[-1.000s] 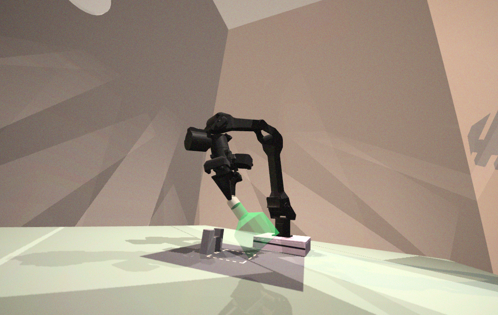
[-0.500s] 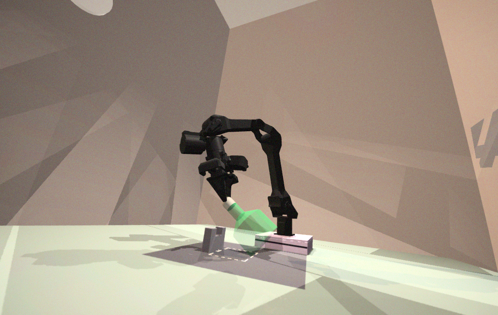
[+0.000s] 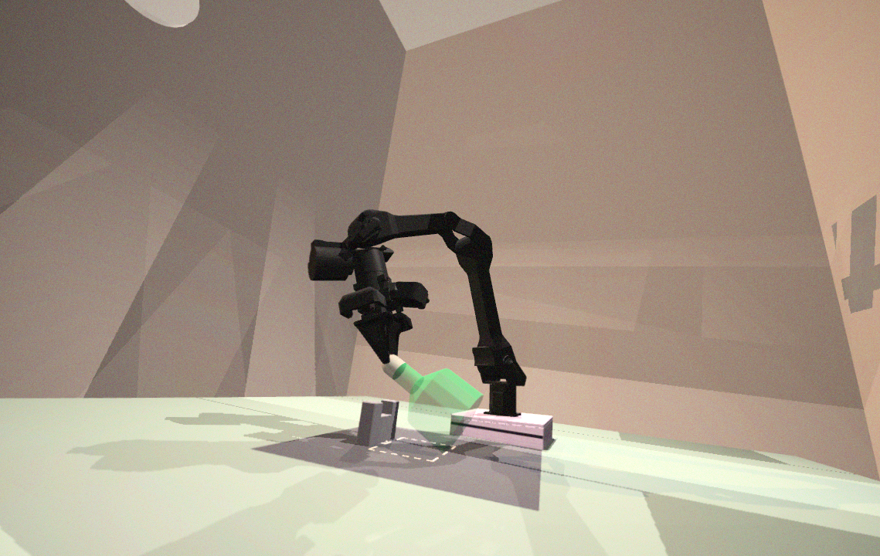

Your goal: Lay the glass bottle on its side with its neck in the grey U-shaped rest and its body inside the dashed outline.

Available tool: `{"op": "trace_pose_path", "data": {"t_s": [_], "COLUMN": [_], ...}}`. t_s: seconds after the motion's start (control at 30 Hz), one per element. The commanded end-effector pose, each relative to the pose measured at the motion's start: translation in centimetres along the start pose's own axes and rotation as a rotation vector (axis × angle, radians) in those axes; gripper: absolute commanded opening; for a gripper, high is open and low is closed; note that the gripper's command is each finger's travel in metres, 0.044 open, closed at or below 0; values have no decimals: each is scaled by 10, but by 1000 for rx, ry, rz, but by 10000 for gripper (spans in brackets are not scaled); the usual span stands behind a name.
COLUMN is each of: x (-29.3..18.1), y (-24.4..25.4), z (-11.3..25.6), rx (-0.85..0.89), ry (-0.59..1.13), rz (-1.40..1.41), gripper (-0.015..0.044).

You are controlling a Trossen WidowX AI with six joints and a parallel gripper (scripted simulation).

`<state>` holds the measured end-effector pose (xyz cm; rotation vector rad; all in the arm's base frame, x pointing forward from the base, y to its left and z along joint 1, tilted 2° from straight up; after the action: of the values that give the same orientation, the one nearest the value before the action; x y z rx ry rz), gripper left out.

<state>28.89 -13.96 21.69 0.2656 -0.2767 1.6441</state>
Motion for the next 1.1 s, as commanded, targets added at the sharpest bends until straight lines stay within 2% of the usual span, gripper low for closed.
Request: {"op": "trace_pose_path", "data": {"t_s": [0.0, 1.07], "x": [-7, -30], "y": [-1, -2], "z": [-4, -14], "rx": [3, -13], "ry": [2, -1], "rz": [1, -7], "gripper": [127, 127]}}
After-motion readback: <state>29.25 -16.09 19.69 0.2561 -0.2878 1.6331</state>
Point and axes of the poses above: the point midway between the two fingers, 35 mm back from their tips, its own z axis back along the fingers, its own y axis across the jaws, x = y × z, the point moved 10 cm from there along z, back along the fingers, and after that the axes turned 12 degrees about -z, right-handed, at the moved point
